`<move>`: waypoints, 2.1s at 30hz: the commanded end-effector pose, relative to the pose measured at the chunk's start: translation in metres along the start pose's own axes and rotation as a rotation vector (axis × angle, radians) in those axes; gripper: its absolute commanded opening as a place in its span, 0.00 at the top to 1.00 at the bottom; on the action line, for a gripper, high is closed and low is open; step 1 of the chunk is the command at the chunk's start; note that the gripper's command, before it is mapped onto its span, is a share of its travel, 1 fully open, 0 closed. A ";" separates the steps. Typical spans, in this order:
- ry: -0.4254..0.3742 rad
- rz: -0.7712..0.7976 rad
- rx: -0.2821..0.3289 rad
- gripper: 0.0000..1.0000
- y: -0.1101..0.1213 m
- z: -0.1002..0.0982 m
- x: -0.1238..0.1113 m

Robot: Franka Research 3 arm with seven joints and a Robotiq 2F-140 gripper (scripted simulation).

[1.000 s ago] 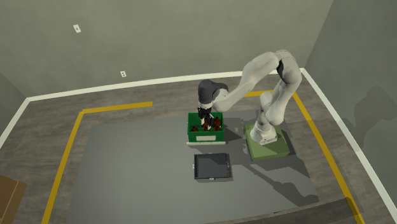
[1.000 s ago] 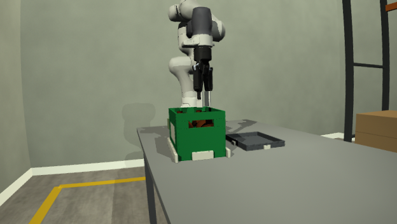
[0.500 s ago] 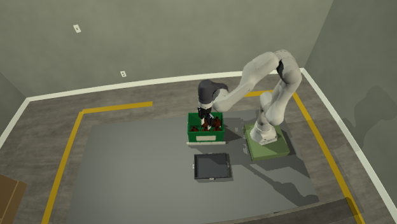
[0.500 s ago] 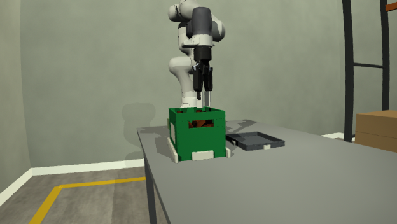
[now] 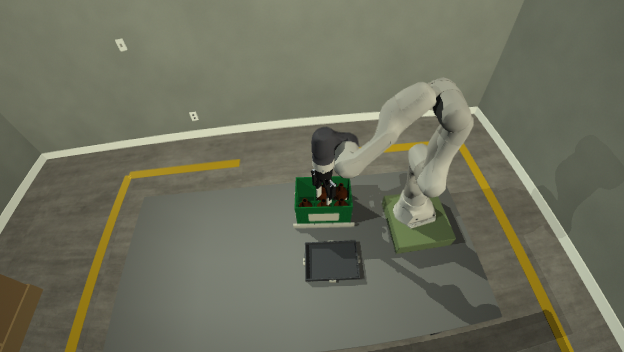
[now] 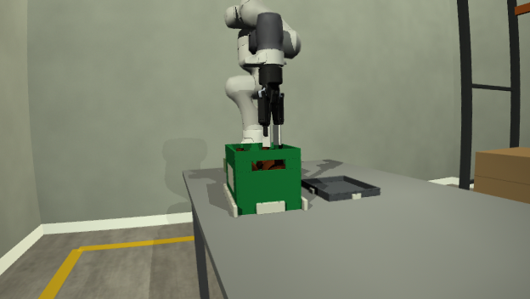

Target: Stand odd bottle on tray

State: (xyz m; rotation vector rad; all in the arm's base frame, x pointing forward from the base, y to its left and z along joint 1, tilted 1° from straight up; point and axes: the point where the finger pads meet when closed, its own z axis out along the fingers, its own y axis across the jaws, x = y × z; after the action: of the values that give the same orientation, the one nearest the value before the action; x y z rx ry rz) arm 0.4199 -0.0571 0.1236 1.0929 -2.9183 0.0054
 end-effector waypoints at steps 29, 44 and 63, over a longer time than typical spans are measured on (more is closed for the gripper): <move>-0.005 0.003 0.002 0.56 -0.002 0.030 0.000; -0.005 0.003 0.002 0.56 -0.002 0.033 0.000; -0.005 0.003 0.002 0.56 -0.002 0.033 0.000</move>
State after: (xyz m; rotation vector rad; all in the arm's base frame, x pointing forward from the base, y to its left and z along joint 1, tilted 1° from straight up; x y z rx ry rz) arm 0.4212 -0.0577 0.0921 1.0892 -2.9252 0.0086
